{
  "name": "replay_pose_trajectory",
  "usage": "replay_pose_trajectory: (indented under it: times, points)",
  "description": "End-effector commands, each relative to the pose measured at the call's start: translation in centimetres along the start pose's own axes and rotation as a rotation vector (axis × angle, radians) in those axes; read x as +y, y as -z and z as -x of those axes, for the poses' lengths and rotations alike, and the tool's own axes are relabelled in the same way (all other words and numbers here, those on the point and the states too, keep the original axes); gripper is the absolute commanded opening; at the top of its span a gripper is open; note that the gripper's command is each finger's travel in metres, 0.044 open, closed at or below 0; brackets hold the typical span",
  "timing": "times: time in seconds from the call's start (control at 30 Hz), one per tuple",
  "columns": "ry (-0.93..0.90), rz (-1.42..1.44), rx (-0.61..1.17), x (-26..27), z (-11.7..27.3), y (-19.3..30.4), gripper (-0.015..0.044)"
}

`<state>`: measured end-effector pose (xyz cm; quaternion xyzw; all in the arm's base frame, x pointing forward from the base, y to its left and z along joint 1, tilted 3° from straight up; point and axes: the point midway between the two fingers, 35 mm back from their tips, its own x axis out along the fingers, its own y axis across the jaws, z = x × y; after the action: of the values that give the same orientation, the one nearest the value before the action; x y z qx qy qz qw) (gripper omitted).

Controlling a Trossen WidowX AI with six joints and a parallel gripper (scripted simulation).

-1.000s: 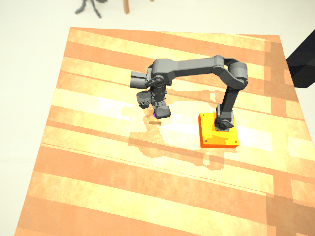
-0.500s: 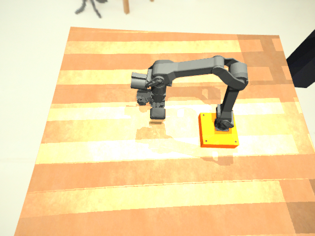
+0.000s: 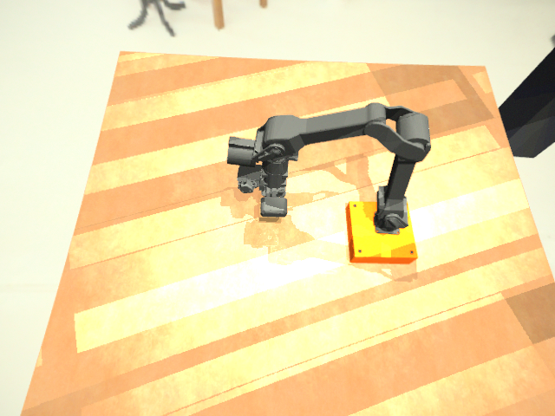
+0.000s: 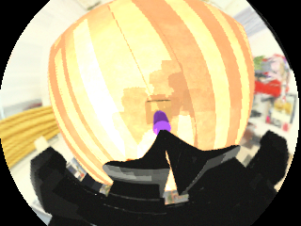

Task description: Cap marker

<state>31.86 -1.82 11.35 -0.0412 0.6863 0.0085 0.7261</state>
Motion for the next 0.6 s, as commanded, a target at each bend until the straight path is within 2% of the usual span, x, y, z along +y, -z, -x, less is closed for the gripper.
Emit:
replay_pose_trajectory:
  times: [0.0, 0.3, 0.57]
  points:
    - [0.000, -0.004, 0.002, 0.0, -0.7, 0.0, 0.0000]
    - [0.000, -0.004, 0.002, 0.0, -2.0, 0.0, 0.0000]
    - [0.001, -0.003, -0.010, -0.1, -1.4, -0.2, 0.0000]
